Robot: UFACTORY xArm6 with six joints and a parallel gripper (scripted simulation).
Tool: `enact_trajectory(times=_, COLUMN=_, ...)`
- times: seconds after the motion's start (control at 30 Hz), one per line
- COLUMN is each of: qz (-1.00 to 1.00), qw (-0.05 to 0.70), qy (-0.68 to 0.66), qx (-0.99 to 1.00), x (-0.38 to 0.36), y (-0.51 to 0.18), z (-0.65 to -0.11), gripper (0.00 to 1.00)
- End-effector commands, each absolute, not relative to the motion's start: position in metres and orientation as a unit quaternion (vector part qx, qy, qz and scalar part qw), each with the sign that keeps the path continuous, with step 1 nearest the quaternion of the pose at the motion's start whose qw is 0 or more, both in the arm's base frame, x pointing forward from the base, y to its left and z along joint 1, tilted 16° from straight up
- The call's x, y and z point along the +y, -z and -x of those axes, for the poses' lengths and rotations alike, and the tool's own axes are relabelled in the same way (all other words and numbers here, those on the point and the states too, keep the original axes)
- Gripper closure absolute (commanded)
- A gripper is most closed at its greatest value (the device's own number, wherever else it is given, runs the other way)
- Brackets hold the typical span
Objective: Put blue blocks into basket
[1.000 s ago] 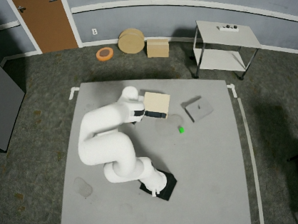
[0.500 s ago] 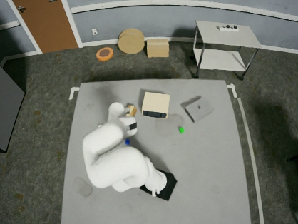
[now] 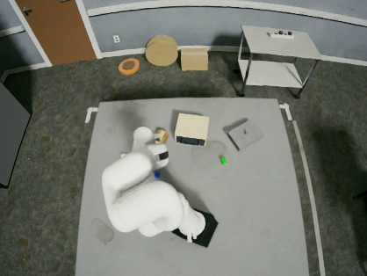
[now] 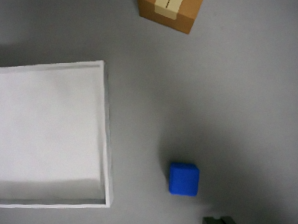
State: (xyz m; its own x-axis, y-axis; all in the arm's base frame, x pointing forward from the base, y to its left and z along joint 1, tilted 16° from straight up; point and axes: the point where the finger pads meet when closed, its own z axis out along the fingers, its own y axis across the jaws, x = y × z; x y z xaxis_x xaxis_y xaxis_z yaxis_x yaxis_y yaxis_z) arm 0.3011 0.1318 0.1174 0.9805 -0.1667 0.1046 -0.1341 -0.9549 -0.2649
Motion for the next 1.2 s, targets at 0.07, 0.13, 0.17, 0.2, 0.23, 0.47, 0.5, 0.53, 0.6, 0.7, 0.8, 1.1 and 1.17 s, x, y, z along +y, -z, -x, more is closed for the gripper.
enact_trajectory(times=0.07, qz=0.982, qw=0.13, qy=0.056, qx=0.125, x=0.1316, y=-0.1182, z=-0.3036, gripper=1.0)
enact_trajectory(times=0.13, qz=0.982, qw=0.13, qy=0.056, qx=0.126, x=0.1316, y=-0.1182, z=-0.3036, gripper=1.0)
enact_trajectory(times=0.17, qz=0.982, qw=0.13, qy=0.056, qx=0.126, x=0.1316, y=-0.1182, z=-0.3036, gripper=1.0)
enact_trajectory(times=0.2, qz=0.982, qw=0.13, qy=0.056, qx=0.126, x=0.1316, y=-0.1182, z=-0.3036, gripper=1.0)
enact_trajectory(times=0.23, qz=0.982, qw=0.13, qy=0.056, qx=0.126, x=0.1316, y=-0.1182, z=-0.3036, gripper=1.0)
enact_trajectory(times=0.47, qz=0.982, qw=0.13, qy=0.056, qx=0.126, x=0.1316, y=-0.1182, z=-0.3036, gripper=0.45)
enact_trajectory(times=0.5, qz=0.982, qw=0.13, qy=0.056, qx=0.126, x=0.1316, y=-0.1182, z=-0.3036, gripper=0.45)
enact_trajectory(times=0.53, qz=0.982, qw=0.13, qy=0.056, qx=0.126, x=0.1316, y=-0.1182, z=-0.3036, gripper=0.45)
enact_trajectory(times=0.6, qz=0.982, qw=0.13, qy=0.056, qx=0.126, x=0.1316, y=-0.1182, z=-0.3036, gripper=0.45)
enact_trajectory(times=0.7, qz=0.982, qw=0.13, qy=0.056, qx=0.126, x=0.1316, y=-0.1182, z=-0.3036, gripper=0.45)
enact_trajectory(times=0.8, qz=0.982, qw=0.13, qy=0.056, qx=0.126, x=0.1316, y=-0.1182, z=-0.3036, gripper=0.45)
enact_trajectory(times=1.1, qz=0.982, qw=0.13, qy=0.056, qx=0.126, x=0.1316, y=-0.1182, z=-0.3036, gripper=0.45)
enact_trajectory(times=1.17, qz=0.982, qw=0.13, qy=0.056, qx=0.126, x=0.1316, y=-0.1182, z=-0.3036, gripper=0.45)
